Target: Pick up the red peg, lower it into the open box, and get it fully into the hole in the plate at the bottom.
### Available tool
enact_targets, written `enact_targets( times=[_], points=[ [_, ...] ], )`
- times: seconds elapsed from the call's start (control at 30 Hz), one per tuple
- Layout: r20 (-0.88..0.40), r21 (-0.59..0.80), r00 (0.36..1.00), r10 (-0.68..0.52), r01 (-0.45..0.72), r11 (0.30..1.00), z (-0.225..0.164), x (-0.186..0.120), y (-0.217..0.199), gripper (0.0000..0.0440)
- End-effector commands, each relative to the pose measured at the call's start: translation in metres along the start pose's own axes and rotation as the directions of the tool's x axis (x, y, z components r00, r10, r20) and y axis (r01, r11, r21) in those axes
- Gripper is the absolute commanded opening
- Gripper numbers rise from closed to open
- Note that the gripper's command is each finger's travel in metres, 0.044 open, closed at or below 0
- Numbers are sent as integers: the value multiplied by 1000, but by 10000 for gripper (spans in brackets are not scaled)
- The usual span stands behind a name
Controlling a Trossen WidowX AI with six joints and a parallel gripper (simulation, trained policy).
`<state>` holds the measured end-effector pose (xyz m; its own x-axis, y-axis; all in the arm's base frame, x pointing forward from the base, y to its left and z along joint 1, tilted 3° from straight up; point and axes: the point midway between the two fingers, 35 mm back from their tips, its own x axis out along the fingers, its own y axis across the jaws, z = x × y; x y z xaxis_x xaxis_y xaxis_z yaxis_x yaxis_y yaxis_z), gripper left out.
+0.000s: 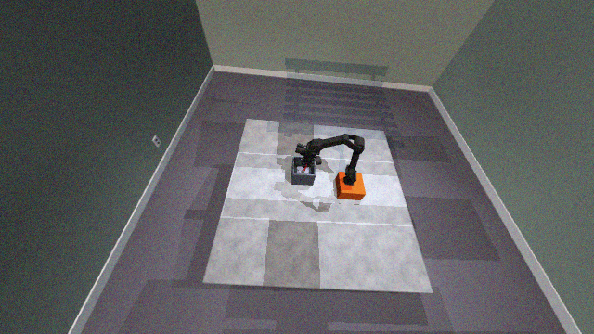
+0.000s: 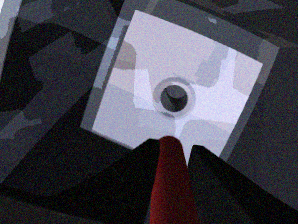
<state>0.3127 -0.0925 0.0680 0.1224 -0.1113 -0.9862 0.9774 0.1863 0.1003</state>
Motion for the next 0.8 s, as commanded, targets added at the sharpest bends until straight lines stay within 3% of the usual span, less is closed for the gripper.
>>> enact_targets(
  times=[0.0, 0.5, 0.7, 0.77],
  points=[
    [-10, -4, 1000, 0, 0, 1000, 3, 7, 0, 3],
    [-26, -51, 1000, -16, 14, 999, 11, 41, 0, 4],
    [-30, -72, 999, -38, 36, 997, 12, 52, -1, 96],
    [-46, -76, 998, -41, 37, 996, 10, 52, 0, 103]
  ],
)
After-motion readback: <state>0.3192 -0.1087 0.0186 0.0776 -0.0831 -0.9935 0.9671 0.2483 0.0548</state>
